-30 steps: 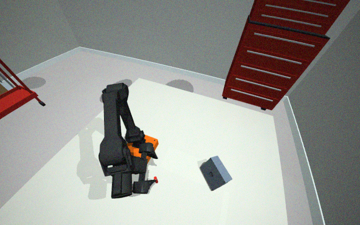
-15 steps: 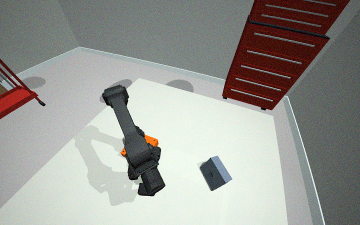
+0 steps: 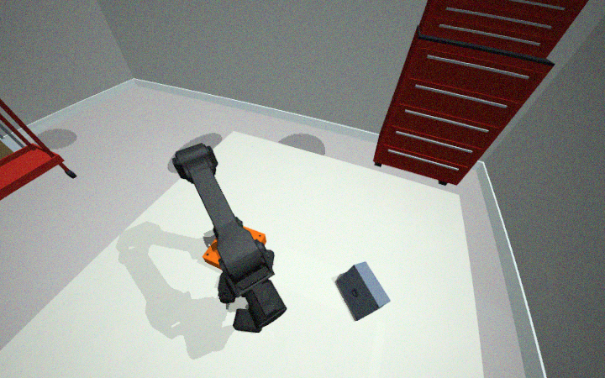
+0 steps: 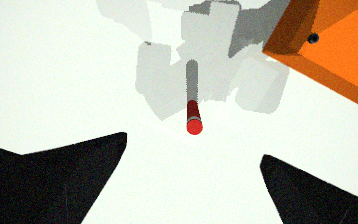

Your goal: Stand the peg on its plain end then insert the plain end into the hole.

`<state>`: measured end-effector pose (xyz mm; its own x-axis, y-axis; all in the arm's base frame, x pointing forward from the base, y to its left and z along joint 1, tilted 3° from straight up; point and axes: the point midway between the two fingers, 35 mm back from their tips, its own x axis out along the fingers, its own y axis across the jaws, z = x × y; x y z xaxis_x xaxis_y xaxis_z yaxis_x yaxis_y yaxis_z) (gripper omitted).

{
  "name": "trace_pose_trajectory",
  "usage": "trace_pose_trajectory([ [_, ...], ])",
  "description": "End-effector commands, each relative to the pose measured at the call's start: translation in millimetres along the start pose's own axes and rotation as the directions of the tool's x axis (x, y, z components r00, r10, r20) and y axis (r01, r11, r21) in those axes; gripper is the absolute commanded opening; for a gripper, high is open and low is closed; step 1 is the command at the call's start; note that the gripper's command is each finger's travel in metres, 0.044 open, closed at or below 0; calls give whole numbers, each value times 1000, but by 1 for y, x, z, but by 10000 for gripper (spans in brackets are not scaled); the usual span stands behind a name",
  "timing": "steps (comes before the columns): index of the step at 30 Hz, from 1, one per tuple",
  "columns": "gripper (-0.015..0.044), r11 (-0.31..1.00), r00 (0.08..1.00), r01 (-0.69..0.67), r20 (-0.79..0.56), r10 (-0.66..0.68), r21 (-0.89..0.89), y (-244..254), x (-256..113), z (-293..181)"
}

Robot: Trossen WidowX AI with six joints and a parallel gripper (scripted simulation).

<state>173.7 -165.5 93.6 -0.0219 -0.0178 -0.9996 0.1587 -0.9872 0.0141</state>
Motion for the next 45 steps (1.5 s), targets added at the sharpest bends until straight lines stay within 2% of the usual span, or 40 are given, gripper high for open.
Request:
trace_pose_trajectory([
  [1, 440, 999, 1000, 4, 8, -4, 45, -1, 12, 1],
  [45, 440, 999, 1000, 4, 9, -4, 53, -1, 77, 2],
])
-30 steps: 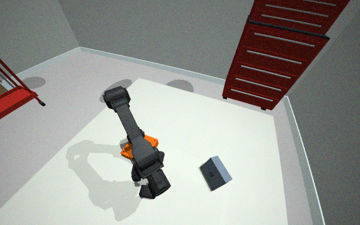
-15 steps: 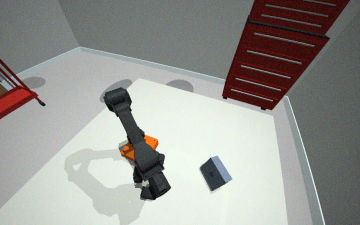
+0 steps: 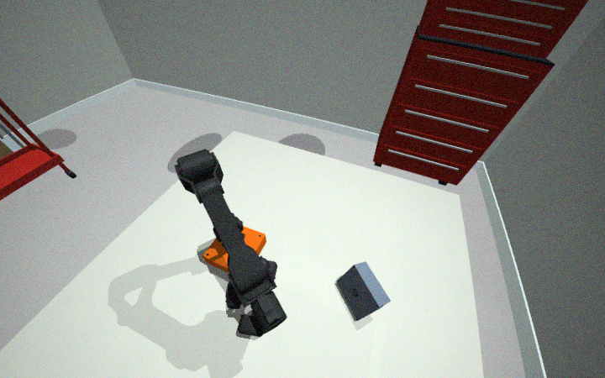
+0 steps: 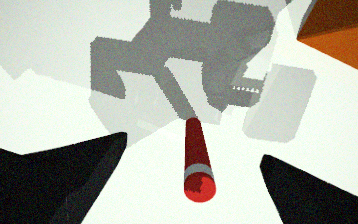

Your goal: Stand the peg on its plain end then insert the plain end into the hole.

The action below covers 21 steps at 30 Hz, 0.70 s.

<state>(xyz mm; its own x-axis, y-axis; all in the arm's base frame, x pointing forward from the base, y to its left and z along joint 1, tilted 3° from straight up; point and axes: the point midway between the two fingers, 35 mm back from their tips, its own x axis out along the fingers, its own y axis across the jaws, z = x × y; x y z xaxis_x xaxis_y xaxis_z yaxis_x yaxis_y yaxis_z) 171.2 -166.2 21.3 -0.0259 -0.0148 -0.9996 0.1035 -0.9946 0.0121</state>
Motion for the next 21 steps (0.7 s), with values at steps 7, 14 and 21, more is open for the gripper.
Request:
trace_pose_trajectory([
  [7, 309, 1000, 1000, 1, 1, -1, 0, 0, 2, 0],
  [14, 125, 1000, 1000, 1, 1, -1, 0, 0, 2, 0],
  [21, 20, 1000, 1000, 1, 1, -1, 0, 0, 2, 0],
])
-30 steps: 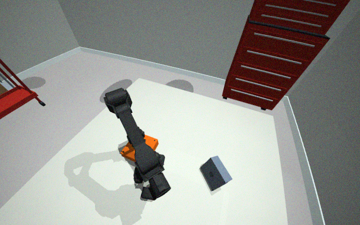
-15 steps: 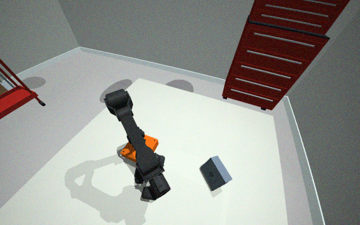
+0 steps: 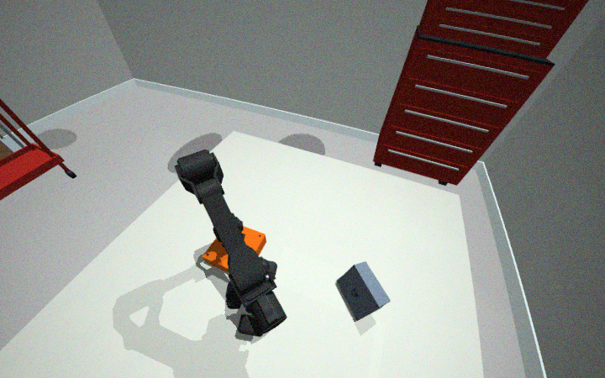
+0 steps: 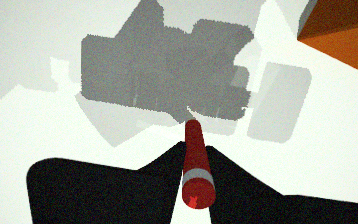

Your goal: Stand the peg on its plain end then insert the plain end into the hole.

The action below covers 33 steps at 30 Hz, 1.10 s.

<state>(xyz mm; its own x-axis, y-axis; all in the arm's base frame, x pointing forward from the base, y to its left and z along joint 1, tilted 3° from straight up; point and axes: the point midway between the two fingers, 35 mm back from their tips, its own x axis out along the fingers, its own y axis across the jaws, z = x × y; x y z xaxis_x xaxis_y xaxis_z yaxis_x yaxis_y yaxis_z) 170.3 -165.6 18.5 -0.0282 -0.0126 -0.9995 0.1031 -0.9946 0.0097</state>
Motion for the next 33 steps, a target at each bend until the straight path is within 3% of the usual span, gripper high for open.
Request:
trace_pose_trajectory([
  [1, 13, 1000, 1000, -1, -1, 1, 0, 0, -1, 0],
  [8, 0, 1000, 1000, -1, 0, 1, 0, 1, -10, -1],
  [26, 0, 1000, 1000, -2, 3, 2, -3, -1, -81, -1],
  [33, 0, 1000, 1000, 7, -11, -7, -1, -2, -83, -3],
])
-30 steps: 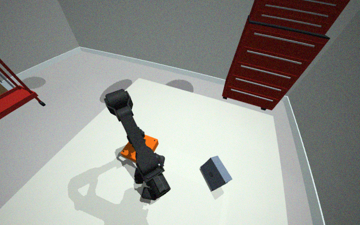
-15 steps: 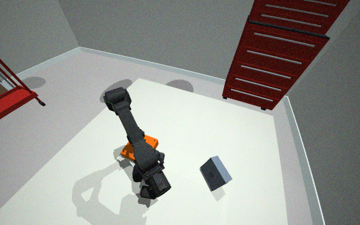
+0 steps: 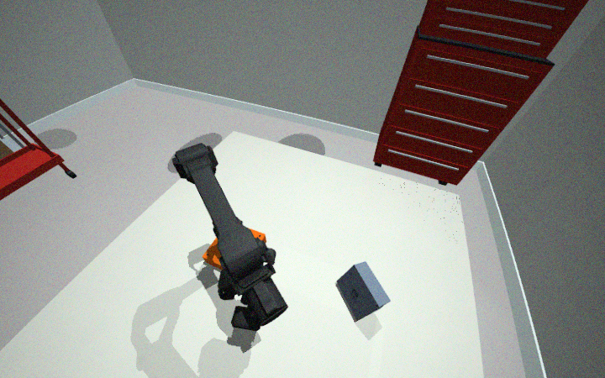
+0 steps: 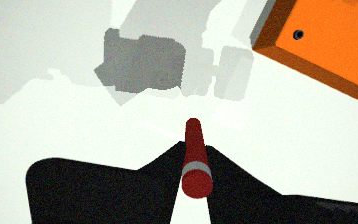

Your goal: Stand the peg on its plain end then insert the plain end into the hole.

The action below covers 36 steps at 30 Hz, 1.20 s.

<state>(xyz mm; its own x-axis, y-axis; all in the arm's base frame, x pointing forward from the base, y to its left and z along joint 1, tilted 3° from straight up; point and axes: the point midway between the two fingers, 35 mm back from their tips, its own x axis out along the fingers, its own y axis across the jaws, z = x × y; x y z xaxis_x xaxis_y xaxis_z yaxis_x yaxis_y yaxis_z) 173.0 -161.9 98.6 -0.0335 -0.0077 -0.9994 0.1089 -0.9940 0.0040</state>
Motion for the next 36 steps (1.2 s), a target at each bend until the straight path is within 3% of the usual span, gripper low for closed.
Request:
trace_pose_trajectory([
  [1, 0, 1000, 1000, 6, -22, -6, 5, 0, -2, -4],
  [36, 0, 981, 931, 194, -313, -188, -11, 3, 20, -61],
])
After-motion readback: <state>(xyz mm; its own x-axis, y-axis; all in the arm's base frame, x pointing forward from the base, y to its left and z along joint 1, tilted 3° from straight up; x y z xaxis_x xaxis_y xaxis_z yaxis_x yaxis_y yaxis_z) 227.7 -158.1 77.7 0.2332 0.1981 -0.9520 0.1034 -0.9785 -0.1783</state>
